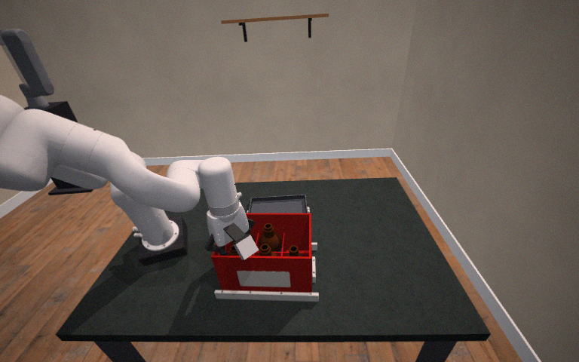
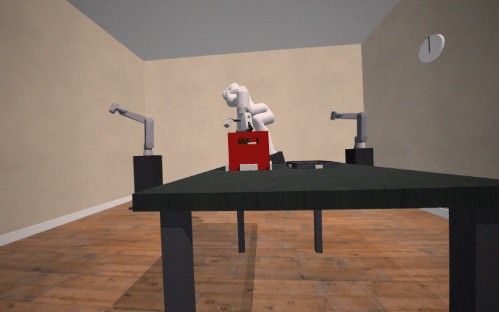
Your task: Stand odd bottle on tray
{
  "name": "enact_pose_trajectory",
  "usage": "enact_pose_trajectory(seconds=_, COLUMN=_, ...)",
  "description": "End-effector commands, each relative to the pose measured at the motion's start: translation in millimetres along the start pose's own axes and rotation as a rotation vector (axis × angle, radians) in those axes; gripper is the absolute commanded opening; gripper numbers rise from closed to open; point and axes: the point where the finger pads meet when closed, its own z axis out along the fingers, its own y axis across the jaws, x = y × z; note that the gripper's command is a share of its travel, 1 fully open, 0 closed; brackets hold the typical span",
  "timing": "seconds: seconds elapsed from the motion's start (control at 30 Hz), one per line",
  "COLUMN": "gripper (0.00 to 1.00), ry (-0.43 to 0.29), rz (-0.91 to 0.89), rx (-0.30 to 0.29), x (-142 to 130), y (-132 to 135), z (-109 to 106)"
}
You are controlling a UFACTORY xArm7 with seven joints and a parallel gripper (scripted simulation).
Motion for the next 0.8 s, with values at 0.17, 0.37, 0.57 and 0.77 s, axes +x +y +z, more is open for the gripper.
enact_pose_trajectory(seconds=0.17, gripper=0.65, ry=0.003, rz=0.000, rx=0.002, x=0.9, y=-0.6, z=-1.0)
enact_pose_trajectory(seconds=0.37, gripper=0.00, ry=0.003, rz=0.000, rx=0.002, x=0.9, y=-0.6, z=-1.0)
enact_pose_trajectory(seconds=0.57, gripper=0.00, ry=0.003, rz=0.000, rx=0.002, x=0.9, y=-0.6, z=-1.0)
enact_pose_trajectory(seconds=0.77, gripper=0.00, ry=0.003, rz=0.000, rx=0.002, x=0.9, y=-0.6, z=-1.0)
